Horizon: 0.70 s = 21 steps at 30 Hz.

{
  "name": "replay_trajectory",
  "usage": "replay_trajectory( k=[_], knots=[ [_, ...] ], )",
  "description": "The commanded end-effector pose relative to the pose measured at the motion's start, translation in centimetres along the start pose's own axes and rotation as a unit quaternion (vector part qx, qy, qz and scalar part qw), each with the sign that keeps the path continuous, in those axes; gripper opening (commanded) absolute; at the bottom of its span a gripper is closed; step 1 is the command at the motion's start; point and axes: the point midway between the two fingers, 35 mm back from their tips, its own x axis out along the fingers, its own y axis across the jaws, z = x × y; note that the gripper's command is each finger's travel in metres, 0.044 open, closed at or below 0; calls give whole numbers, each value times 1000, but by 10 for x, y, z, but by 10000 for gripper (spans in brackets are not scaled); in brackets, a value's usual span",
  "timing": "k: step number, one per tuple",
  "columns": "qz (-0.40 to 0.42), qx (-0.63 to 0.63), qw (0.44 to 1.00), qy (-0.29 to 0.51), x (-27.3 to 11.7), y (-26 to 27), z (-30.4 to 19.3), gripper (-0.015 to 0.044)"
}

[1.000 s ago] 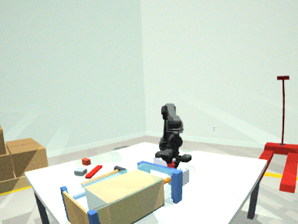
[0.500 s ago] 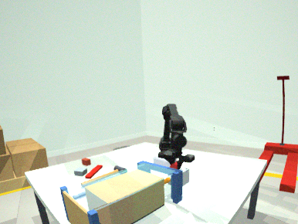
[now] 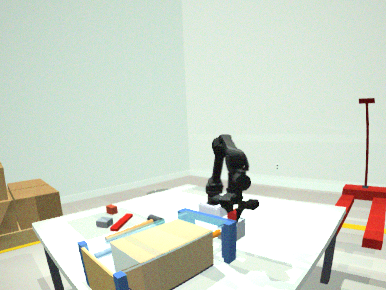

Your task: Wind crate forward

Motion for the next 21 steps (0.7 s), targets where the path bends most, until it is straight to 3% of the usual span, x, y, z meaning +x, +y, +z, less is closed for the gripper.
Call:
replay_trajectory(
  k=[1, 21],
  knots=[
    [10, -9, 1000, 13, 1, 15, -14, 0],
    [11, -9, 1000, 14, 0, 31, -35, 0]
  ],
)
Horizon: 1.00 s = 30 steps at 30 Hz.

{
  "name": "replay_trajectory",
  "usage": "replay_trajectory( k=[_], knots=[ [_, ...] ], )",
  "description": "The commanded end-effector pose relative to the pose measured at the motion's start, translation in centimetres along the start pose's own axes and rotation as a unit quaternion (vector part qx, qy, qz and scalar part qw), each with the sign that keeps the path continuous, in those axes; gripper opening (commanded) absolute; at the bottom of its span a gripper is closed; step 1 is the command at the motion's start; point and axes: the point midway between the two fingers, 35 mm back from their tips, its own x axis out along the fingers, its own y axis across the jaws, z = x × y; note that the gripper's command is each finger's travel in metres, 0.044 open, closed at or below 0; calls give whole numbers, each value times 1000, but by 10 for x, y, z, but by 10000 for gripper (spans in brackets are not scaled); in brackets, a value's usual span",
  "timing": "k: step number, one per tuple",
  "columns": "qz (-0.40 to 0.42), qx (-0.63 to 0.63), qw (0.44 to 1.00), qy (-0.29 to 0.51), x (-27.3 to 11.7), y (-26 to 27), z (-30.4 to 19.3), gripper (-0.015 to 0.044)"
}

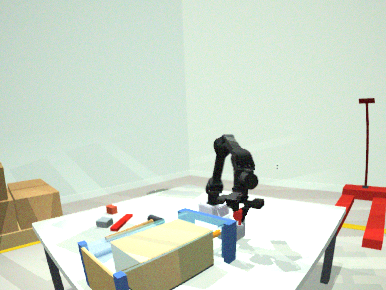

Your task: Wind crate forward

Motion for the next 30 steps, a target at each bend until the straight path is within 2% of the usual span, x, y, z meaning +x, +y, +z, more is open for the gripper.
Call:
replay_trajectory(
  k=[1, 30],
  knots=[
    [7, -14, 1000, 17, 2, 14, -21, 0],
    [8, -14, 1000, 19, 0, 26, -57, 0]
  ],
)
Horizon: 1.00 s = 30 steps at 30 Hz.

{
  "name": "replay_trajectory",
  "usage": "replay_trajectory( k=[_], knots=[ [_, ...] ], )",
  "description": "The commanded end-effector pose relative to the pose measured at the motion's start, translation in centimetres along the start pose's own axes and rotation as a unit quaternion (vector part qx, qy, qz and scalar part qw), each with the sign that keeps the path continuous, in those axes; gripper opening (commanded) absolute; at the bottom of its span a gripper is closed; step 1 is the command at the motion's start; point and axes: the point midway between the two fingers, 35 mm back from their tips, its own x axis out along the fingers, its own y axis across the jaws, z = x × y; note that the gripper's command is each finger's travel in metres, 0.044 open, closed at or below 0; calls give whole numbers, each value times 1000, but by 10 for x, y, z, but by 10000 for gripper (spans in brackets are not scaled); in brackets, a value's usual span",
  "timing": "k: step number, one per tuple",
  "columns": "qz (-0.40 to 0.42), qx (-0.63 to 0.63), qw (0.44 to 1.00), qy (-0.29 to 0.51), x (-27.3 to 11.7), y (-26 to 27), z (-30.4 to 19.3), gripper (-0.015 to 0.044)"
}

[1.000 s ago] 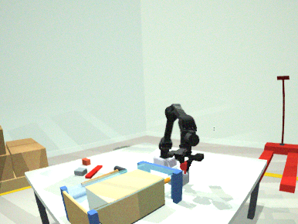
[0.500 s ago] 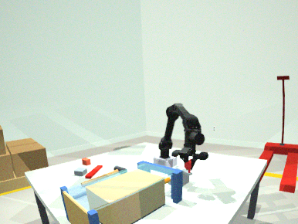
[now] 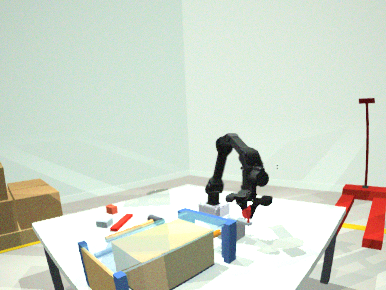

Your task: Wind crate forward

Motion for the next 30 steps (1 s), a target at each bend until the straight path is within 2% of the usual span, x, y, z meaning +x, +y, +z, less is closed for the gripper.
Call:
replay_trajectory(
  k=[1, 30],
  knots=[
    [0, -10, 1000, 19, 2, 5, -21, 0],
    [0, -10, 1000, 21, 1, 3, -60, 0]
  ],
)
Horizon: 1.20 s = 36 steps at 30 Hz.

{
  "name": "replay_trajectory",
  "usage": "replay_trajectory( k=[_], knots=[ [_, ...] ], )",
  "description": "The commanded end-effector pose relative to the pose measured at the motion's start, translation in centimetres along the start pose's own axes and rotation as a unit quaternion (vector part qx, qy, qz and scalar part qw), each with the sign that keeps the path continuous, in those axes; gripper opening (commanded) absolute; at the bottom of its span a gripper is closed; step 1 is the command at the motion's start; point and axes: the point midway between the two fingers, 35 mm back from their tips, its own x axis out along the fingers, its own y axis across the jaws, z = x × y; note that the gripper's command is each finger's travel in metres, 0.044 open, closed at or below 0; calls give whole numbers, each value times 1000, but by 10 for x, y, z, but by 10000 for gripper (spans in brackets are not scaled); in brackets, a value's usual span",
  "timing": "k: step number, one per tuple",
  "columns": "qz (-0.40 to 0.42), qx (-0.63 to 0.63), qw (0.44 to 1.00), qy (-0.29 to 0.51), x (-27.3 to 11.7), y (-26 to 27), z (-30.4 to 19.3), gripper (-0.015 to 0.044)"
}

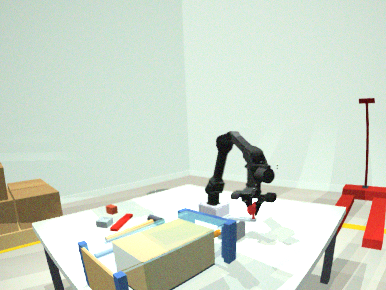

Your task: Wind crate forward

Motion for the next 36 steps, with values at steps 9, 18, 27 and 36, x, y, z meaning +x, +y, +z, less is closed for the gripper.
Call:
replay_trajectory(
  k=[9, 18, 27, 36],
  knots=[
    [-4, -5, 1000, 18, 2, -5, -27, 0],
    [-5, -5, 1000, 18, 2, -10, -39, 0],
    [-5, -5, 1000, 19, 2, -16, -49, 0],
    [-5, -5, 1000, 19, 1, -24, -58, 0]
  ],
)
